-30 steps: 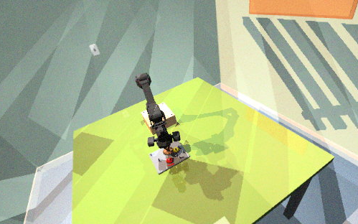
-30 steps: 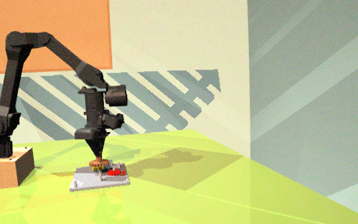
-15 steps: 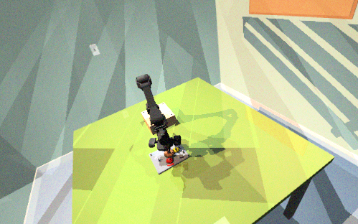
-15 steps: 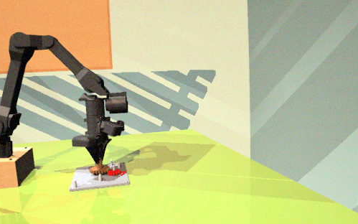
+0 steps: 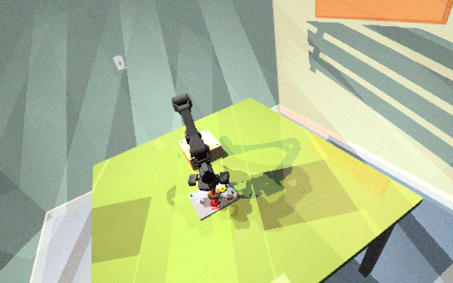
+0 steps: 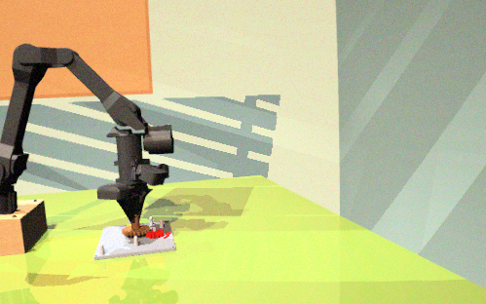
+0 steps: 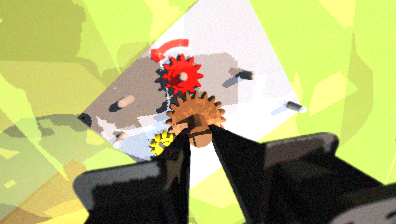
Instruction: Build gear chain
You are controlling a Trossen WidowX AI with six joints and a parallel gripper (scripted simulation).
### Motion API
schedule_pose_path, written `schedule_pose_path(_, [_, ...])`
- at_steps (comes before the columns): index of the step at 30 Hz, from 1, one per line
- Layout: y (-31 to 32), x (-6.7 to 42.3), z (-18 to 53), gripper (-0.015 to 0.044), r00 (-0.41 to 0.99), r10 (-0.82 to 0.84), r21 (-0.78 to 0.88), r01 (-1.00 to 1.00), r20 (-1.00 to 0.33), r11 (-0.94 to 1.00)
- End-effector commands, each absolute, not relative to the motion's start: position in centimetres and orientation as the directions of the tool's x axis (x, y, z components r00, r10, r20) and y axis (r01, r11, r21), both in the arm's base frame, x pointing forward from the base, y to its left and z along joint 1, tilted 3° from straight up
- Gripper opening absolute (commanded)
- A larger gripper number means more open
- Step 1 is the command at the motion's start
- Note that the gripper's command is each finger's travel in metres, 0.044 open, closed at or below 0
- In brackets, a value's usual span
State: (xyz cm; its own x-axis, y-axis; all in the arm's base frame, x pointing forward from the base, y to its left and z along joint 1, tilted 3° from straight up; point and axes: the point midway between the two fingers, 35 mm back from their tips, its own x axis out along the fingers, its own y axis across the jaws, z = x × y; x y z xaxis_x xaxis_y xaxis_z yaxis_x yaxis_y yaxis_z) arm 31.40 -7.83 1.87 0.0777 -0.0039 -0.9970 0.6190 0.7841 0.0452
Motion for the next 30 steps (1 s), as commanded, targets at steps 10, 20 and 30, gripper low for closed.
schedule_pose_path(10, [-7.81,31.37,1.57,0.0,0.079,-0.003,0.032,0.436,-0.997,0.899])
schedule_pose_path(20, [-7.81,31.51,1.35,0.0,0.079,-0.003,0.034,0.464,-0.997,0.885])
schedule_pose_path(30, [-7.76,31.41,1.27,0.0053,0.079,-0.003,0.044,0.581,-0.997,0.813])
